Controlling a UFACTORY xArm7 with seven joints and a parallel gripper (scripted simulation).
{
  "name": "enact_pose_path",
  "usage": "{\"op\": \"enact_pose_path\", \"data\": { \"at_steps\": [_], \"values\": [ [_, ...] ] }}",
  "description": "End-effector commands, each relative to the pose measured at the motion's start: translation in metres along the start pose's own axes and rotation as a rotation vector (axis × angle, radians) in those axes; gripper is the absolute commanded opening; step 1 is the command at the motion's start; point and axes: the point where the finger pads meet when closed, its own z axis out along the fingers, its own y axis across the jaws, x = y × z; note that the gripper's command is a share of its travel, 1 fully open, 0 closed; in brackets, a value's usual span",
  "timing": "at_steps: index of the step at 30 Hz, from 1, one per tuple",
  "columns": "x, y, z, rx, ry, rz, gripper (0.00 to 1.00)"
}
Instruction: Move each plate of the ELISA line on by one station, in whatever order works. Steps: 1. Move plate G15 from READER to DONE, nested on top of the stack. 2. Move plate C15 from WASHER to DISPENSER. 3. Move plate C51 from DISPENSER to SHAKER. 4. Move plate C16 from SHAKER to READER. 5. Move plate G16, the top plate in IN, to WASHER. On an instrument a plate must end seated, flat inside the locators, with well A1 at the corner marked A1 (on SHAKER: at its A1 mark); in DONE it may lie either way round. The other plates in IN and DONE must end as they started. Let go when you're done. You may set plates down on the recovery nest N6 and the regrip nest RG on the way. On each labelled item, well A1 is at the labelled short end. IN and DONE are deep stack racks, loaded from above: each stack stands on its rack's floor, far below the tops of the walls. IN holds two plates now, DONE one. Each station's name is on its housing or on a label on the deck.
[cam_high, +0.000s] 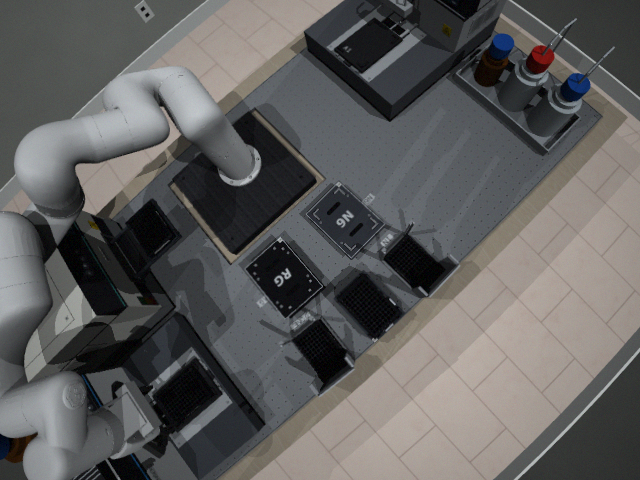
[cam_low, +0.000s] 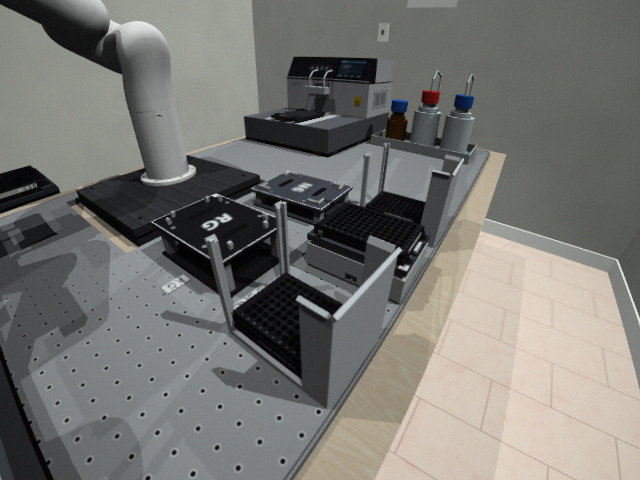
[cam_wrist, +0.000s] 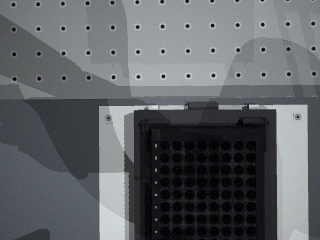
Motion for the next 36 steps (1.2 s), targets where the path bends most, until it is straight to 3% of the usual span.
{"op": "enact_pose_path", "data": {
  "at_steps": [1,22,31,36],
  "values": [
    [0.0,0.001,-0.008,-0.004,-0.003,0.0,1.0],
    [0.0,0.001,-0.034,-0.004,-0.003,0.0,1.0],
    [0.0,0.001,-0.034,-0.004,-0.003,0.0,1.0],
    [0.016,0.002,-0.034,-0.004,-0.004,-0.147,1.0]
  ]
}}
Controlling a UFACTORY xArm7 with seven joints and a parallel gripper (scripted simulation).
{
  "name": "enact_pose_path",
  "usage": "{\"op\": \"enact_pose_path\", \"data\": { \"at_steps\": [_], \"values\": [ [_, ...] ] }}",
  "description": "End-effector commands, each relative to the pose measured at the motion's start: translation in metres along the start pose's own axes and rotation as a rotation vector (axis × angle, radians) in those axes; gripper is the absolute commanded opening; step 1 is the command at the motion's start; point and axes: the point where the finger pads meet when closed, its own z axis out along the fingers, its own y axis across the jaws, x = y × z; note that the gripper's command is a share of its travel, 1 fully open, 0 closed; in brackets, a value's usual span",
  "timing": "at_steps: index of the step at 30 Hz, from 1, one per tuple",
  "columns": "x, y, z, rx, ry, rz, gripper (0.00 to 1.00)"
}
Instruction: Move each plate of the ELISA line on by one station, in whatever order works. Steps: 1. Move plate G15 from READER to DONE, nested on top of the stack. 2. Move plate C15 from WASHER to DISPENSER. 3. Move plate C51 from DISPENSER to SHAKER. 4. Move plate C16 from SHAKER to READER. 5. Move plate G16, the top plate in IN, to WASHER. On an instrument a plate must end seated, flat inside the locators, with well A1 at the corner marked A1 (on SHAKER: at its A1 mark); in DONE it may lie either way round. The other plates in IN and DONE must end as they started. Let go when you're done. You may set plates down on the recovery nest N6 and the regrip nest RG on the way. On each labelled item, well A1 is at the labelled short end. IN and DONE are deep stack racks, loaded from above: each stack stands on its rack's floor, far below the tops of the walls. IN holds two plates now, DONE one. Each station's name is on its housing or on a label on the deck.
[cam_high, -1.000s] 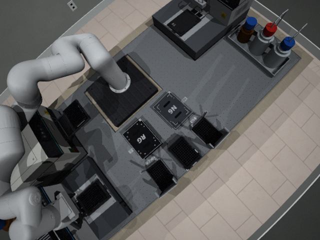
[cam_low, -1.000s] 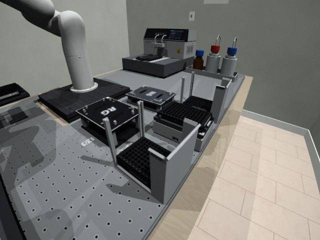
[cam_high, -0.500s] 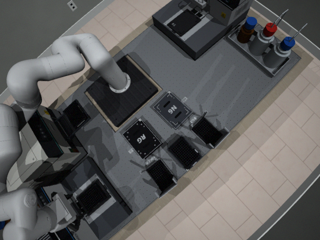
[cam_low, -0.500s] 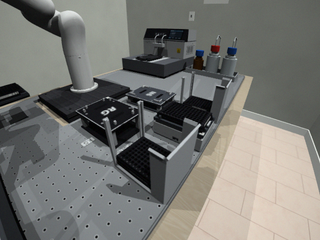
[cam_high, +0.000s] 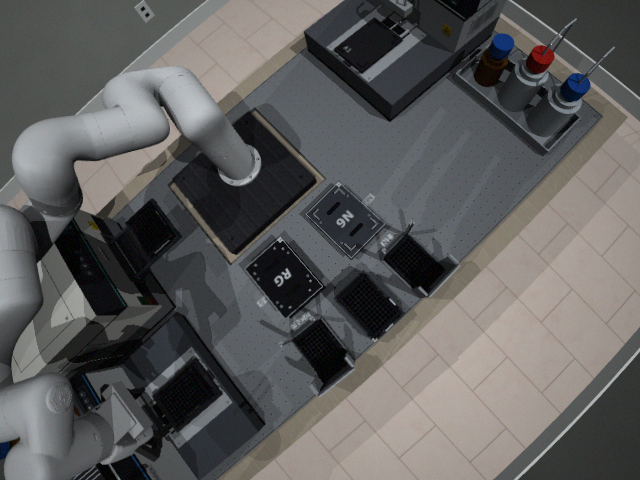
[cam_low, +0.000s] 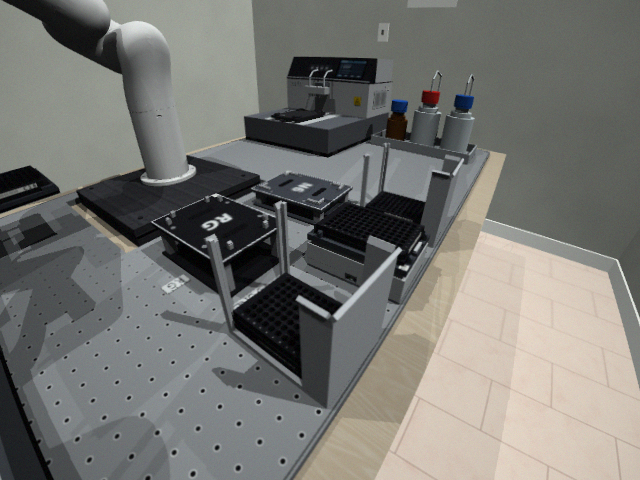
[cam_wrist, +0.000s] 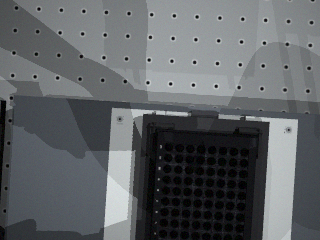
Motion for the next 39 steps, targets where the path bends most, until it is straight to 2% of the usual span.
{"op": "enact_pose_path", "data": {
  "at_steps": [1,16,20,22,36,39],
  "values": [
    [0.014,0.003,-0.003,-0.005,-0.004,-0.077,1.0],
    [0.053,0.008,-0.003,-0.005,-0.004,-0.077,1.0],
    [0.066,0.009,-0.003,-0.005,-0.005,-0.225,1.0],
    [0.066,0.009,-0.003,-0.005,-0.005,-0.225,1.0],
    [0.111,0.015,-0.003,-0.005,-0.004,-0.225,1.0],
    [0.111,0.015,-0.003,-0.005,-0.004,-0.225,1.0]
  ]
}}
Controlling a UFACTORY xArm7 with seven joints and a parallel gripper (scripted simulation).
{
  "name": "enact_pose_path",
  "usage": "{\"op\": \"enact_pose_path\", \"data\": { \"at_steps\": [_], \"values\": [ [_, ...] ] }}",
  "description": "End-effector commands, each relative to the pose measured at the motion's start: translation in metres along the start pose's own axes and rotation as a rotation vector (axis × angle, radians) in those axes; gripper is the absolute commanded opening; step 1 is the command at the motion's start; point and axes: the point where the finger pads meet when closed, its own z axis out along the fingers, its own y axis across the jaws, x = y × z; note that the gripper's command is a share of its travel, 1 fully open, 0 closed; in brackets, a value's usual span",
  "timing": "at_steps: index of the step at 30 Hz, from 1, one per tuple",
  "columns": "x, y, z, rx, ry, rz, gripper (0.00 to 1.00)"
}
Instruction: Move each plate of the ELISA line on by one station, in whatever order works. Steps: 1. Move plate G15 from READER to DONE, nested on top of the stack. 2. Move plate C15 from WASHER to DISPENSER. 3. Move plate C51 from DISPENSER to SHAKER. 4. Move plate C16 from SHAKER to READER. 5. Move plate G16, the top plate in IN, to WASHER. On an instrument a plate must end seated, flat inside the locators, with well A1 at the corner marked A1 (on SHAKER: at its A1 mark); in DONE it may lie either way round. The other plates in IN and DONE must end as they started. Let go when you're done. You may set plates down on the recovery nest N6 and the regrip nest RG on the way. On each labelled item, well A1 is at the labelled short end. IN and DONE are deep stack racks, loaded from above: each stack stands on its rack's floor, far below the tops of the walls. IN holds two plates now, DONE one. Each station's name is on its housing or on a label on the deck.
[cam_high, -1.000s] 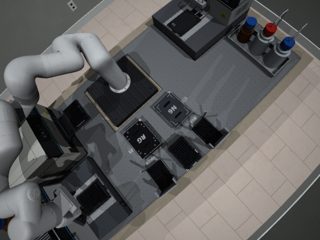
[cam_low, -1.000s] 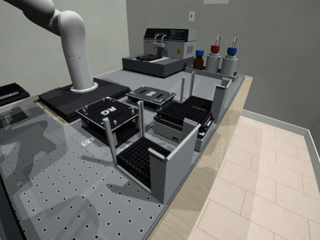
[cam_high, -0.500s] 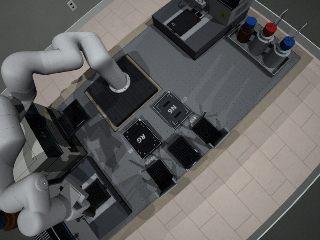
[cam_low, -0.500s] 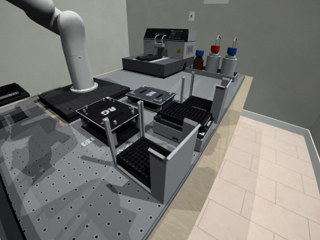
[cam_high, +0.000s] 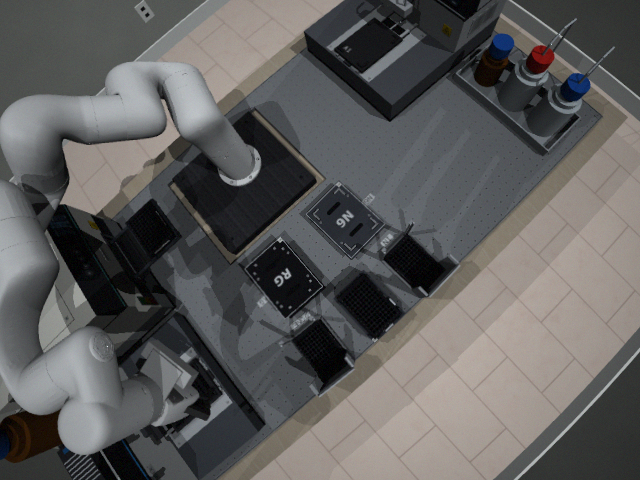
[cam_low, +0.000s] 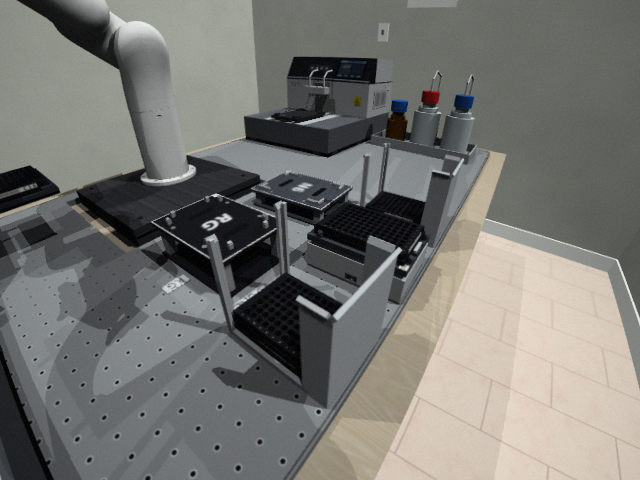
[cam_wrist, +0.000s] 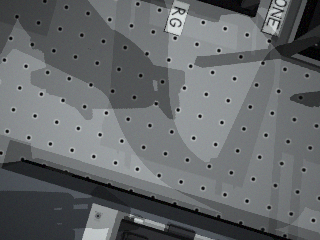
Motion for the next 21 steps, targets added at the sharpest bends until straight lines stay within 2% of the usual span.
{"op": "enact_pose_path", "data": {
  "at_steps": [1,4,21],
  "values": [
    [0.005,0.003,-0.002,-0.004,-0.005,-0.039,1.0],
    [0.014,0.006,-0.002,-0.004,-0.005,-0.146,1.0],
    [0.061,0.023,-0.002,-0.004,-0.005,-0.186,1.0]
  ]
}}
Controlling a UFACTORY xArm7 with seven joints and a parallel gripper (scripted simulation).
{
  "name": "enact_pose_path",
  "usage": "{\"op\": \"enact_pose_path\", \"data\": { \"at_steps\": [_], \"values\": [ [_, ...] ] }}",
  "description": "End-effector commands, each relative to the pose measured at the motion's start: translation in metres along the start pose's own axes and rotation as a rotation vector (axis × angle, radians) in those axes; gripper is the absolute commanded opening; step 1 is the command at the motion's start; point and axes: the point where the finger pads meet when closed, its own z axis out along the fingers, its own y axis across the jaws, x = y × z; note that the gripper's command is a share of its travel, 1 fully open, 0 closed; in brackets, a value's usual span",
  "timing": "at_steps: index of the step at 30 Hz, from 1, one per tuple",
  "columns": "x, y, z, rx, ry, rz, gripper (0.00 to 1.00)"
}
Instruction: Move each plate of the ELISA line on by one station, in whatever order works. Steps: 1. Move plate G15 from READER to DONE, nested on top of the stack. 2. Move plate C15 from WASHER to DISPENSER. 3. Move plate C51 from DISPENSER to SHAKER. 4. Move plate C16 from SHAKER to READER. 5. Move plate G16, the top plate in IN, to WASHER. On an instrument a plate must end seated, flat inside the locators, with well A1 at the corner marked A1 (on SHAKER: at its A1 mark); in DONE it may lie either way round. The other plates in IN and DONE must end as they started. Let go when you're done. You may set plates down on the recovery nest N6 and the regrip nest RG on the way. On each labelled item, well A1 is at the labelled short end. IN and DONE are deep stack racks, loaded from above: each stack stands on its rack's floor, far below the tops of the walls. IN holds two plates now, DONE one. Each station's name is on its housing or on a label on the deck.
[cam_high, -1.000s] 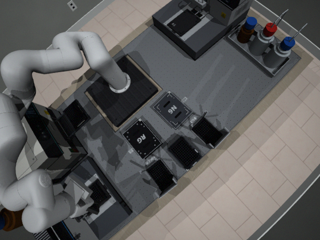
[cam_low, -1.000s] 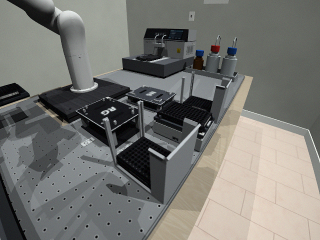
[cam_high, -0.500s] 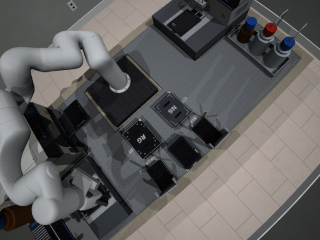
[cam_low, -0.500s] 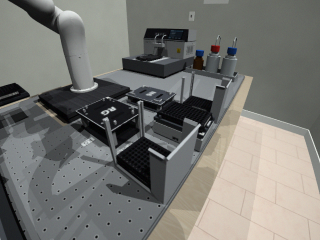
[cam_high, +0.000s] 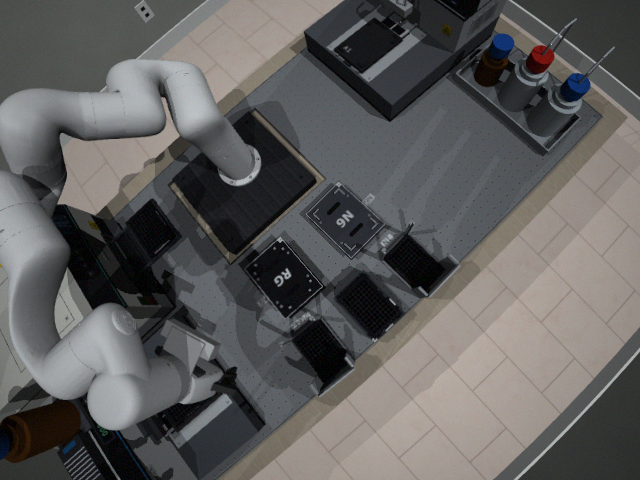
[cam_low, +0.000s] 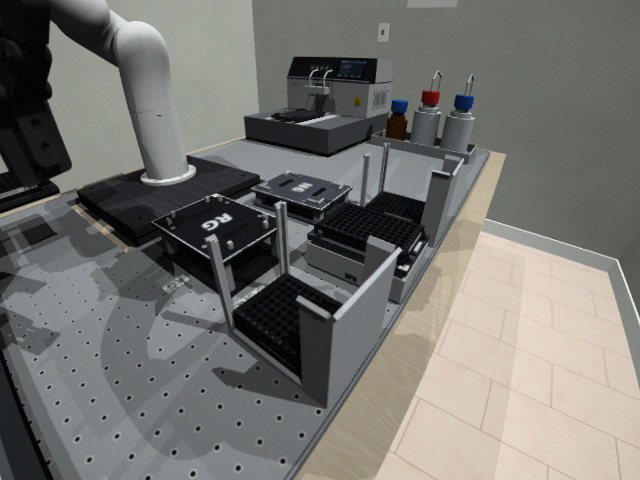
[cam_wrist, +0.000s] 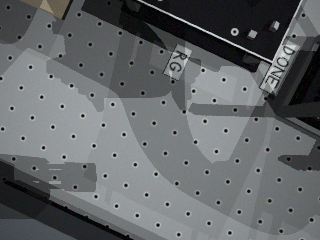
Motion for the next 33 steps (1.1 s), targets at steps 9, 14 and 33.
{"op": "enact_pose_path", "data": {
  "at_steps": [9,14,33],
  "values": [
    [0.034,0.02,-0.002,-0.003,-0.005,-0.148,1.0],
    [0.043,0.024,-0.002,-0.003,-0.005,-0.148,1.0],
    [0.092,0.051,-0.002,-0.003,-0.005,-0.295,1.0]
  ]
}}
